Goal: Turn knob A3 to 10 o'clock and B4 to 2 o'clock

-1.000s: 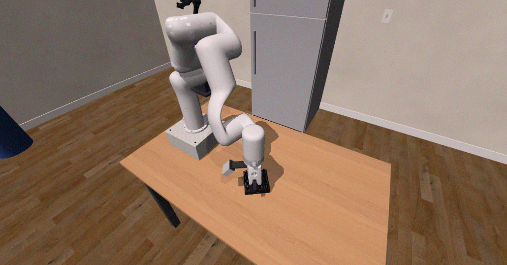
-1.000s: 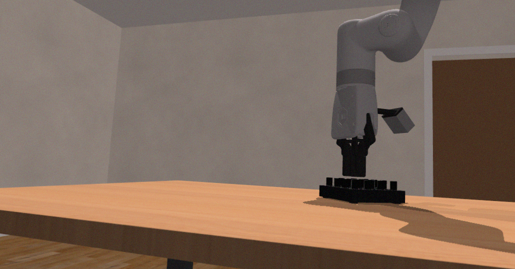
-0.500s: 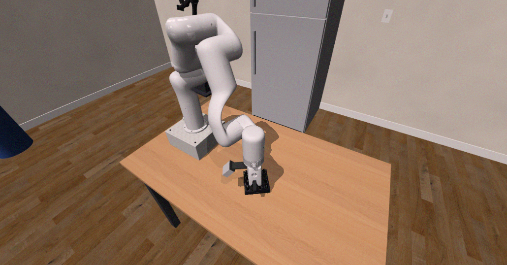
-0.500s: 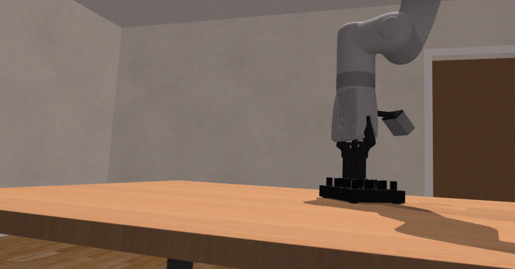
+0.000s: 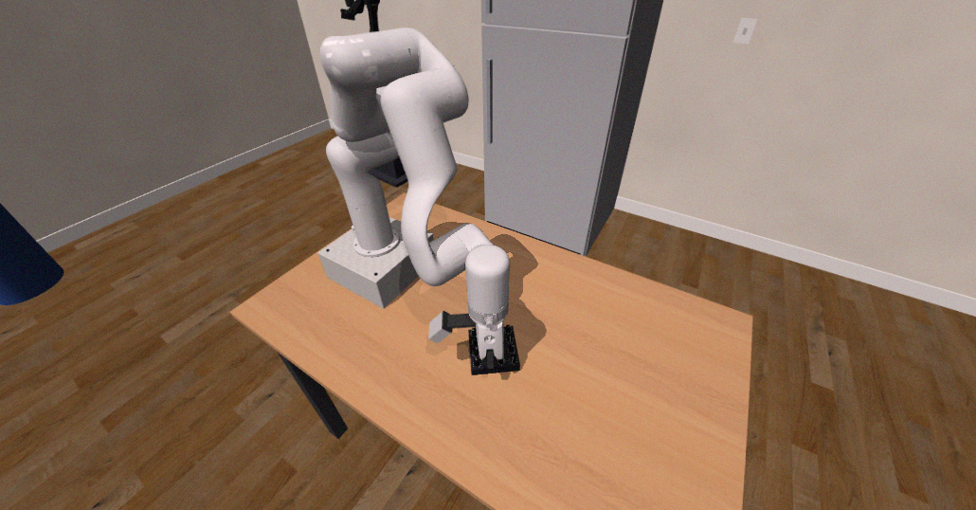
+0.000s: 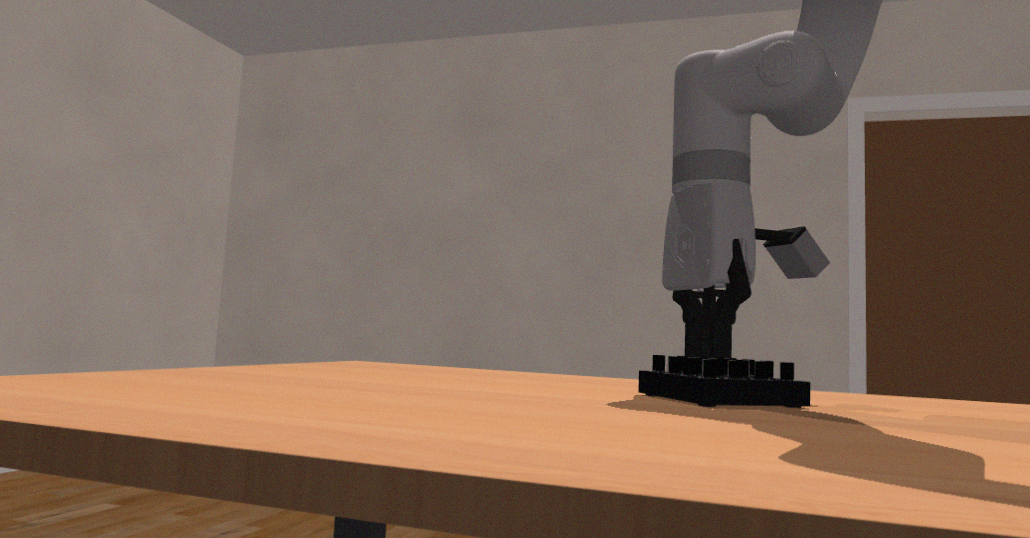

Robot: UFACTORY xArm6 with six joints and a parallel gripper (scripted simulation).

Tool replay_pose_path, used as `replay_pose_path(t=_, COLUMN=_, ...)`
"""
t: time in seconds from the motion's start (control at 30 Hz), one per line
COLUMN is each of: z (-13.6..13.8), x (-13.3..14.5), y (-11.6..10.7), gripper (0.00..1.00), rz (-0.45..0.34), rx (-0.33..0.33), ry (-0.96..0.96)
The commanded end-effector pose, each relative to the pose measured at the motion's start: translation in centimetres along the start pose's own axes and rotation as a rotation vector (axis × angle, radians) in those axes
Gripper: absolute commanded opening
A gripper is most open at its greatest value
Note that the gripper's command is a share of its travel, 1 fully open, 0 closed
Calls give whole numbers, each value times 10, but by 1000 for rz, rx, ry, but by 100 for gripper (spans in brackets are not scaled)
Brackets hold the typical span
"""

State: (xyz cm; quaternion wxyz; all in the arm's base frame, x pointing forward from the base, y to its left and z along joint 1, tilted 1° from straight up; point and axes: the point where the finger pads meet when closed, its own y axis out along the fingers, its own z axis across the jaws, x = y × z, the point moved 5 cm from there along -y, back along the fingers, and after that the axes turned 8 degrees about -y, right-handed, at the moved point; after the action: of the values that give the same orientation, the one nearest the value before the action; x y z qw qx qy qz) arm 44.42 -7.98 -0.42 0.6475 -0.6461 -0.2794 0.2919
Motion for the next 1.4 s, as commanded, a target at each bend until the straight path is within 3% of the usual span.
replay_pose_path(t=0.0, z=-1, x=1, y=-1, gripper=19, rz=-2, rx=-4, ry=0)
replay_pose_path(t=1.17, z=-1, x=1, y=-1, gripper=19, rz=-2, rx=-4, ry=0)
replay_pose_path(t=1.2, z=-1, x=1, y=-1, gripper=8, rz=-2, rx=-4, ry=0)
replay_pose_path(t=1.37, z=-1, x=1, y=-1, gripper=8, rz=-2, rx=-4, ry=0)
